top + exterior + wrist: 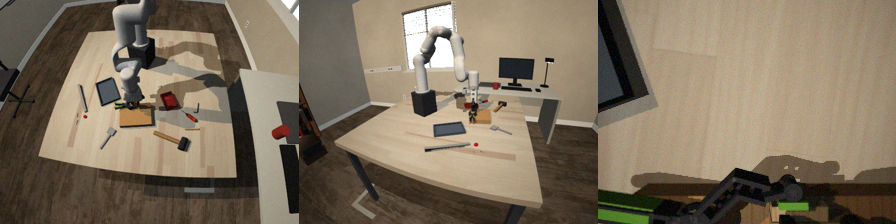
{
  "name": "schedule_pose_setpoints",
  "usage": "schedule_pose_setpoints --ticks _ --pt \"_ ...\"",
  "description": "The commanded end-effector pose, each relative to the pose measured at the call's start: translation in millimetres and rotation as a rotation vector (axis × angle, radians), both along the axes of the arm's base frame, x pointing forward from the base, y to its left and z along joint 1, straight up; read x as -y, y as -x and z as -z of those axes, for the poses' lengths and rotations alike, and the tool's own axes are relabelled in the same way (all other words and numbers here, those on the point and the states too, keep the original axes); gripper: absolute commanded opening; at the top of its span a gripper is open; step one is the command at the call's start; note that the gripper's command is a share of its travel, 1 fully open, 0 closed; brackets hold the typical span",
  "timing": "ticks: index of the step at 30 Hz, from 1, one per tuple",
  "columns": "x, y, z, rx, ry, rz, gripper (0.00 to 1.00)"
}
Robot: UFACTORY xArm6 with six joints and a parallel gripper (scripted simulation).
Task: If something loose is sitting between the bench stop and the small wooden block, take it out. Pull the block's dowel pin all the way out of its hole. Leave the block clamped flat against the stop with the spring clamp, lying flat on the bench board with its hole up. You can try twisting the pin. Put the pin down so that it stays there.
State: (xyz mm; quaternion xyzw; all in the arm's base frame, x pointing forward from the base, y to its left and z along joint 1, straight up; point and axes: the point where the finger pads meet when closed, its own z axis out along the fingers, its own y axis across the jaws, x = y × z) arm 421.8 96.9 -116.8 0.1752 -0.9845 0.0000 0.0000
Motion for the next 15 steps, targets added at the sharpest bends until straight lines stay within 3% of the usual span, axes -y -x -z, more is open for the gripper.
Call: schedule_pose_setpoints --ticks 1,9,10,15 --pt "-0.4 -1.6 -1.1 0.004 -0.001 0.000 0.28" --pt "-0.4 -1.6 -1.1 0.004 -0.001 0.000 0.28" --pt "-0.4 -1.6 -1.1 0.004 -0.001 0.000 0.21" --pt "-0.4 -1.6 -1.1 0.004 -0.001 0.000 0.21"
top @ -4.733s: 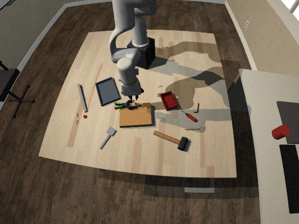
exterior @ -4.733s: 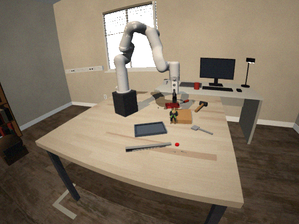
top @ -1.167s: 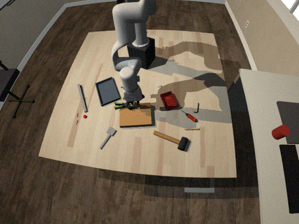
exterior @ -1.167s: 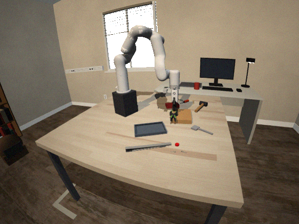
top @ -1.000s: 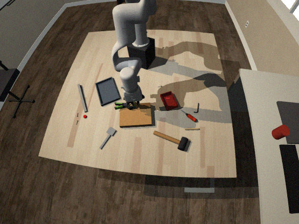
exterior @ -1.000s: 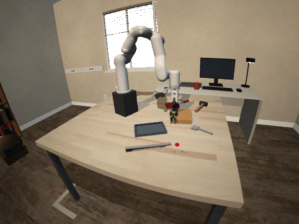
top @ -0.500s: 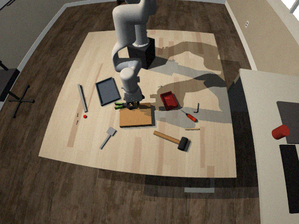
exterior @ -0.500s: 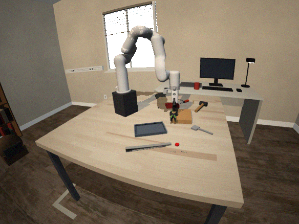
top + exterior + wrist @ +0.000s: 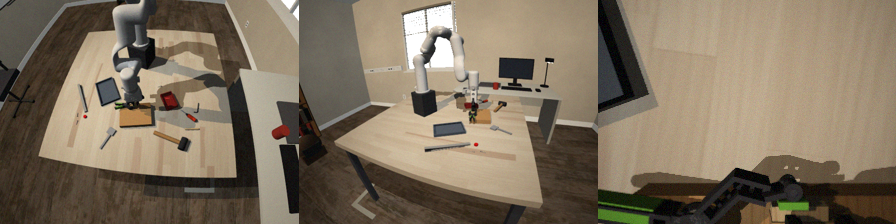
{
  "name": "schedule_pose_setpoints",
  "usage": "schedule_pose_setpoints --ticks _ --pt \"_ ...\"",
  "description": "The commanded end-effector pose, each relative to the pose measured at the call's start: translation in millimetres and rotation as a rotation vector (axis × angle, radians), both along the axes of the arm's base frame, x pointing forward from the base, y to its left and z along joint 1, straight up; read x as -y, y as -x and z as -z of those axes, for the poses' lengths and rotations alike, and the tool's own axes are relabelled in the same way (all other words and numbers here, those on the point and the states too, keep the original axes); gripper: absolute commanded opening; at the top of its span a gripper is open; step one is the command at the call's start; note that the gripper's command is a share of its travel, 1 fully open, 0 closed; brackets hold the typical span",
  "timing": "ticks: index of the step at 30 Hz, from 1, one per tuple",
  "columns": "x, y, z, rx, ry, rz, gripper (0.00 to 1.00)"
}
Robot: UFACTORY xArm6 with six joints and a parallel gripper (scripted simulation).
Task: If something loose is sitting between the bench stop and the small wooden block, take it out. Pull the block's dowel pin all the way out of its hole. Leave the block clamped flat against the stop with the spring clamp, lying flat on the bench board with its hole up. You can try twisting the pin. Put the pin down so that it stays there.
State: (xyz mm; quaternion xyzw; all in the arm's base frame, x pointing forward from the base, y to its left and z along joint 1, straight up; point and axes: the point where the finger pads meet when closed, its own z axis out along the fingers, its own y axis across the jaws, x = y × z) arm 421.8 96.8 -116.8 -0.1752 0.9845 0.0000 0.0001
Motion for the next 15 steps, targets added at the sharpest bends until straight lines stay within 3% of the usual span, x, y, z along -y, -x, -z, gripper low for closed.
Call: schedule_pose_setpoints --ticks 1,2,3,8,9,15 --pt "-0.4 -1.5 -1.1 0.003 -0.001 0.000 0.21" --pt "-0.4 -1.5 -1.1 0.003 -0.001 0.000 0.21" --pt "-0.4 -1.5 -1.1 0.003 -0.001 0.000 0.15" --pt "-0.4 -1.5 -1.2 0.003 -0.001 0.000 0.15" --pt "-0.4 -1.5 -1.2 0.003 -0.001 0.000 0.08" --pt "-0.4 -1.5 -1.2 0.003 -0.001 0.000 0.08"
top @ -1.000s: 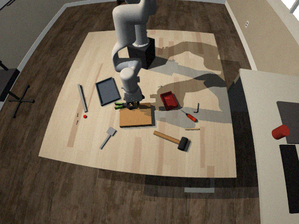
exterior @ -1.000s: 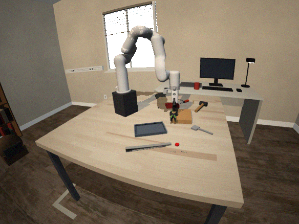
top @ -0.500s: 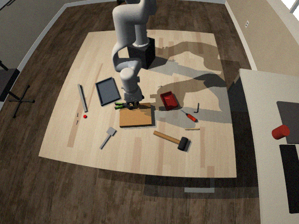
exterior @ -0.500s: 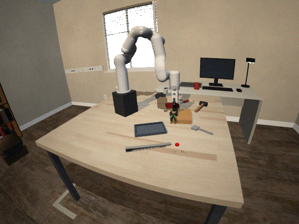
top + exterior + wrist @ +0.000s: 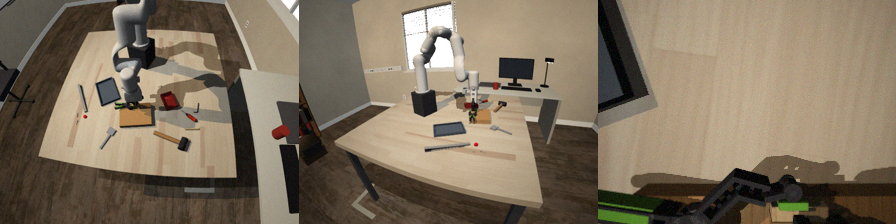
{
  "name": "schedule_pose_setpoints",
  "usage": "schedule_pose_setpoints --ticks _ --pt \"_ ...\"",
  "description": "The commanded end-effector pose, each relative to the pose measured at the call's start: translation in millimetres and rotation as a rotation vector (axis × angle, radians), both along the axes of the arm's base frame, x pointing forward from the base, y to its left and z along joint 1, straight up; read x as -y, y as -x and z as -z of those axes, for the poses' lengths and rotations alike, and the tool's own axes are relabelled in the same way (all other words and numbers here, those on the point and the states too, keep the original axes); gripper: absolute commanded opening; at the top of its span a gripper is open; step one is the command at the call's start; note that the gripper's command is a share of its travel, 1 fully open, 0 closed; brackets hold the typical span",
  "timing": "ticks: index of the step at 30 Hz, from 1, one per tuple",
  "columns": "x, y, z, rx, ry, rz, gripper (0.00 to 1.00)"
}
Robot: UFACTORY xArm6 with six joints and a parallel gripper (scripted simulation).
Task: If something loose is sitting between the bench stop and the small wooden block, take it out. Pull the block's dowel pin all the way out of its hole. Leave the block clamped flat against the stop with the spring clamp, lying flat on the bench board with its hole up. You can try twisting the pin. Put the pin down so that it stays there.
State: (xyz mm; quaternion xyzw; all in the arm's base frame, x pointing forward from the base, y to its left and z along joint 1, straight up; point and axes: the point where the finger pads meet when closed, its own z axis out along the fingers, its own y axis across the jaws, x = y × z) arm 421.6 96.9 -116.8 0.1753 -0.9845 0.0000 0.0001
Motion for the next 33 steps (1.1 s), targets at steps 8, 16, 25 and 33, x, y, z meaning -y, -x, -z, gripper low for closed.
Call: schedule_pose_setpoints --ticks 8,16,25,33 --pt "-0.4 -1.7 -1.2 0.004 -0.001 0.000 0.00" --pt "-0.4 -1.7 -1.2 0.004 -0.001 0.000 0.00" --pt "-0.4 -1.7 -1.2 0.004 -0.001 0.000 0.00" --pt "-0.4 -1.7 -1.2 0.004 -0.001 0.000 0.00"
